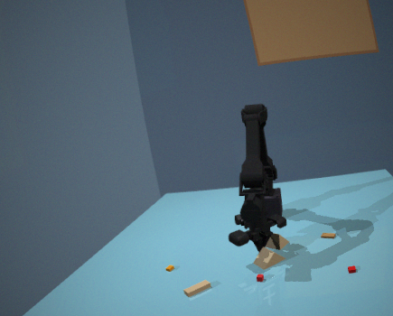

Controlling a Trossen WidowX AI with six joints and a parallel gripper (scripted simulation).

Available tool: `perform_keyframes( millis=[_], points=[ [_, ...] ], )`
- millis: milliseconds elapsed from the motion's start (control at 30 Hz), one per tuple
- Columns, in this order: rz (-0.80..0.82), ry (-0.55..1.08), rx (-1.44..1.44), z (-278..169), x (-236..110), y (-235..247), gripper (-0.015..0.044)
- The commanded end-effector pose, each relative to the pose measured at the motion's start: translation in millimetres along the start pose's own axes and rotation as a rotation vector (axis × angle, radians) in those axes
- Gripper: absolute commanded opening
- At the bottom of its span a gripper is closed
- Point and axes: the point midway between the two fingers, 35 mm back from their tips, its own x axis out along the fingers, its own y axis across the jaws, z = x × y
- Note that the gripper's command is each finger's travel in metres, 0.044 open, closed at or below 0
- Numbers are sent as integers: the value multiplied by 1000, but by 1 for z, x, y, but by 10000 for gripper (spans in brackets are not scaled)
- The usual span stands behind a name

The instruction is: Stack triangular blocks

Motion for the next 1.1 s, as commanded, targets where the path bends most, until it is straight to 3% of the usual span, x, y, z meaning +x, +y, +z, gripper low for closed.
perform_keyframes(
  millis=[0, 500, 700, 800, 900, 1067],
  points=[
    [1, 9, 0, -11, -1, 0, 0],
    [1, 10, 0, -37, -5, 0, 0],
    [2, 4, 2, -29, -79, 1, 0],
    [2, 4, 2, -28, -82, 1, 0],
    [24, 31, -69, -37, -76, 0, 79],
    [66, 5, -582, -44, -76, -6, 210]
  ],
)
